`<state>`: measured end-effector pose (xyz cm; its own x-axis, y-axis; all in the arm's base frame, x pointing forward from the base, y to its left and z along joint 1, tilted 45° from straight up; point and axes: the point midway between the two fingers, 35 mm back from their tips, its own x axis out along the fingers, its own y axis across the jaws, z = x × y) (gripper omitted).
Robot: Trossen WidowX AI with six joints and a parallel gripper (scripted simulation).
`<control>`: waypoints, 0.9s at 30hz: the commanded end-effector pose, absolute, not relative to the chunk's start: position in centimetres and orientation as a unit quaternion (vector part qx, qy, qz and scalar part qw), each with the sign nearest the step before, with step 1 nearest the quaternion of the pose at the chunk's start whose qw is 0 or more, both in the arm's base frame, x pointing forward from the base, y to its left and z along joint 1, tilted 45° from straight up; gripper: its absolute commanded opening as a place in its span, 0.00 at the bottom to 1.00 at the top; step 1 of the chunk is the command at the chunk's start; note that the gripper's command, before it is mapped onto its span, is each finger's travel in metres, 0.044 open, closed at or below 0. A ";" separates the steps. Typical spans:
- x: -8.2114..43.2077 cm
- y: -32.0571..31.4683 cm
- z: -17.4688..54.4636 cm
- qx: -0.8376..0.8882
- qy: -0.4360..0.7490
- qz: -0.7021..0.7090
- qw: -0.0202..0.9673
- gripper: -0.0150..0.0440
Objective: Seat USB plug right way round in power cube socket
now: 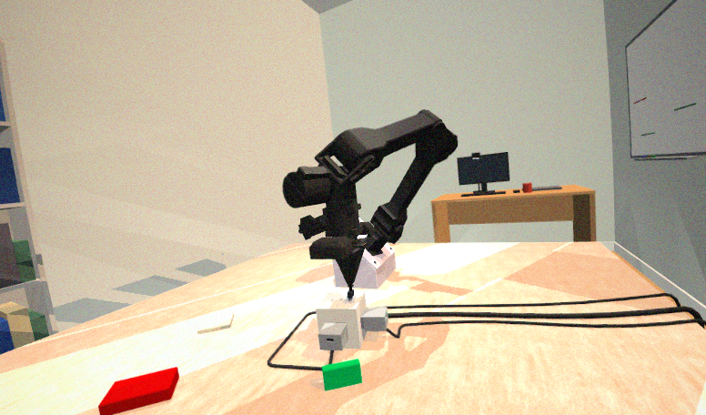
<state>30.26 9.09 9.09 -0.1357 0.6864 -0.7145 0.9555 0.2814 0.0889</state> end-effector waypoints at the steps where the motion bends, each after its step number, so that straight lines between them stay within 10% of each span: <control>1: 30.3 9.0 9.2 0.565 0.726 -0.200 0.336 0.25; 27: 30.5 7.8 10.4 0.565 0.726 -0.200 0.336 0.25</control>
